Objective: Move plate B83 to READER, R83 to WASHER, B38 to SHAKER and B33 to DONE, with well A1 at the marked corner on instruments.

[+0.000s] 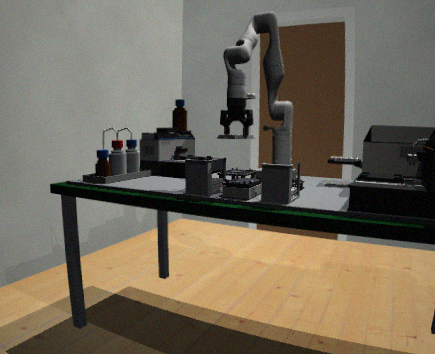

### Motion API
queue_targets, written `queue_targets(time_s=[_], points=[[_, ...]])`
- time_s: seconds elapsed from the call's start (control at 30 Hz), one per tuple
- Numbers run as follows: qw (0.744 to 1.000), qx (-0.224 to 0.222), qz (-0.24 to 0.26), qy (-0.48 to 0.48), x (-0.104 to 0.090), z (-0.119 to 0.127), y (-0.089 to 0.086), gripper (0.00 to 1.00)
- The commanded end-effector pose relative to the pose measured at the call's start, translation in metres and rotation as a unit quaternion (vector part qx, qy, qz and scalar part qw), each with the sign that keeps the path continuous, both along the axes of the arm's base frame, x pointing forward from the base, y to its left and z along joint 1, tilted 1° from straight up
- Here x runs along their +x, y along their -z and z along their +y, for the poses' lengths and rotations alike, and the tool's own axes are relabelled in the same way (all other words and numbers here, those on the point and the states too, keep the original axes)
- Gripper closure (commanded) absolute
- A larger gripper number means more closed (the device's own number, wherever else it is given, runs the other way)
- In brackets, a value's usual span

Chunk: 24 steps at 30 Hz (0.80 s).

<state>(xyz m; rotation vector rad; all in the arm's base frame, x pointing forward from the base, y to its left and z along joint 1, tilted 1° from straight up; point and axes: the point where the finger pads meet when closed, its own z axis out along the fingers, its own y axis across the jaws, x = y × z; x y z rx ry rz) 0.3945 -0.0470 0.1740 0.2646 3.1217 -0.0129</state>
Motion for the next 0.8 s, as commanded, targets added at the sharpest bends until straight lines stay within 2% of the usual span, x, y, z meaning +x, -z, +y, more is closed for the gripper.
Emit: queue_targets(time_s=[0.0,0.77], points=[[1.0,0.0,0.0,-0.016,0.01,0.008,0.0,0.06],[0.996,-0.001,0.0,-0.089,0.06,0.052,-0.001,0.06]])
